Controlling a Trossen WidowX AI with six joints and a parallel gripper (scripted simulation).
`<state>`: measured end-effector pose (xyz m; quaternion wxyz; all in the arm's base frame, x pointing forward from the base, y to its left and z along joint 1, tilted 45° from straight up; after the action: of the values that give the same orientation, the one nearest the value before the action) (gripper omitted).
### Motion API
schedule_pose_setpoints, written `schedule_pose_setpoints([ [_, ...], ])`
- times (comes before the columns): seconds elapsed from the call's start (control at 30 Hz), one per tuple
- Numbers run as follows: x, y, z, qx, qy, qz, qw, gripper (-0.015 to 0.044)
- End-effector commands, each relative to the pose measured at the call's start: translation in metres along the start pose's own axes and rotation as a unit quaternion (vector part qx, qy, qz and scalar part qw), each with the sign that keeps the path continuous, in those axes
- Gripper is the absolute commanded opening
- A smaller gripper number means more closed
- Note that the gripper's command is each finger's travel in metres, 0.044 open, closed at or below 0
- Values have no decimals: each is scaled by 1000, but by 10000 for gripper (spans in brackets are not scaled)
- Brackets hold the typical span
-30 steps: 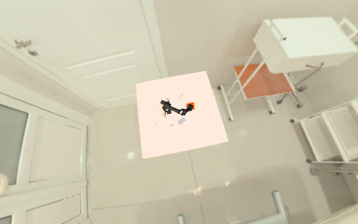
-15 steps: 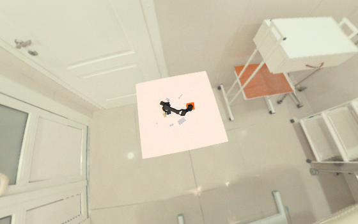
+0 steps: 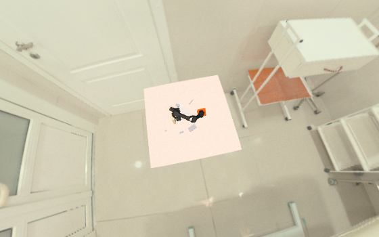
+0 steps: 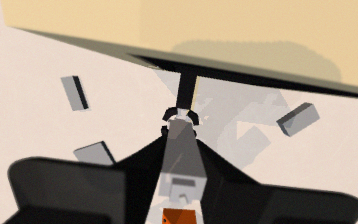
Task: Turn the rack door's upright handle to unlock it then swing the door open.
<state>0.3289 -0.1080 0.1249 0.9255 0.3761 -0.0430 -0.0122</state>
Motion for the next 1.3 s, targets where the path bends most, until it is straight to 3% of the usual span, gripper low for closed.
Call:
schedule_pose_setpoints([
  [0.0,0,0,-1,2,0,-3,1000,35],
  [0.27,0,0,-1,2,0,13,1000,14],
  [0.63,0,0,-1,2,0,276,961,14],
  [0.93,0,0,-1,2,0,480,877,14],
  [1.27,0,0,-1,2,-1,680,733,14],
])
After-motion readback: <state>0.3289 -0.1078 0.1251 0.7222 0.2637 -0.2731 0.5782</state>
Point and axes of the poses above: the point midway between the two fingers, 35 mm back from their tips, its own z axis back along the fingers, its own y axis across the jaws, x = y × z, the point moved 2 cm from there along z, back along the fingers, and after that the axes turned 7 degrees about z, right-handed, at the moved point
